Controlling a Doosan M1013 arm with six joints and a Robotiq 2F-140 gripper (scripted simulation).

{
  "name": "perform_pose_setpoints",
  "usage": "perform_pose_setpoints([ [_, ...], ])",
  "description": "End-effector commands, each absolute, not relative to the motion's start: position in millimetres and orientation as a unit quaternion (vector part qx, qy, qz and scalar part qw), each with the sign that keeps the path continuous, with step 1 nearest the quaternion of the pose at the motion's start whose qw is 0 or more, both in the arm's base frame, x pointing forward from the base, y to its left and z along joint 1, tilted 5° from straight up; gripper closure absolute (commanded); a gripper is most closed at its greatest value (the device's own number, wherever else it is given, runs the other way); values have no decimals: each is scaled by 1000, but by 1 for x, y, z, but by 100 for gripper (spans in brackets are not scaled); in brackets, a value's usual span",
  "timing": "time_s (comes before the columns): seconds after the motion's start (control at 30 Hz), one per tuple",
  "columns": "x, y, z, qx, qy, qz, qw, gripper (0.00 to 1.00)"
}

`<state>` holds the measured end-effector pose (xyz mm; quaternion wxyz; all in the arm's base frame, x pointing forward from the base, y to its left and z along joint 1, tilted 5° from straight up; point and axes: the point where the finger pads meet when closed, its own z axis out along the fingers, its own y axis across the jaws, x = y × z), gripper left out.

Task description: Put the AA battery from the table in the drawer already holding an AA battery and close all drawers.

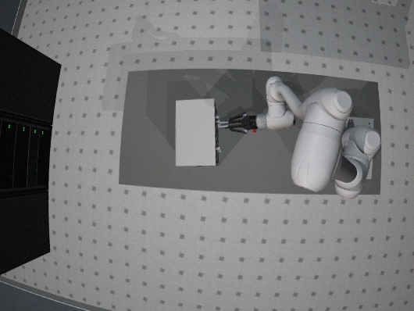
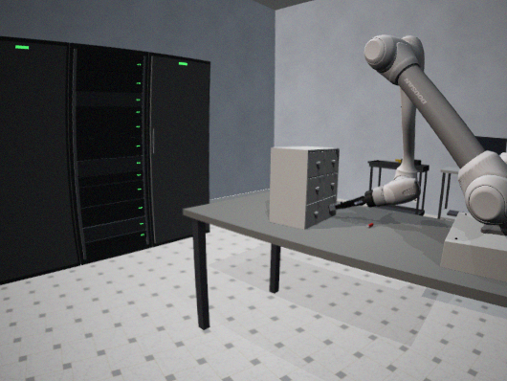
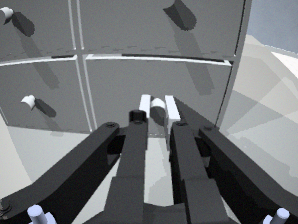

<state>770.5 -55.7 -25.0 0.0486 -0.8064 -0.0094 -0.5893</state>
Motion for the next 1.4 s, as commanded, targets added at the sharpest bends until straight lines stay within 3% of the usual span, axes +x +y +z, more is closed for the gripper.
perform_pose_setpoints([
  [0.0, 771, -56, -25, -806, -9, -589, 49, 92],
  [1.37, 758, -57, -25, -806, -9, -589, 49, 92],
])
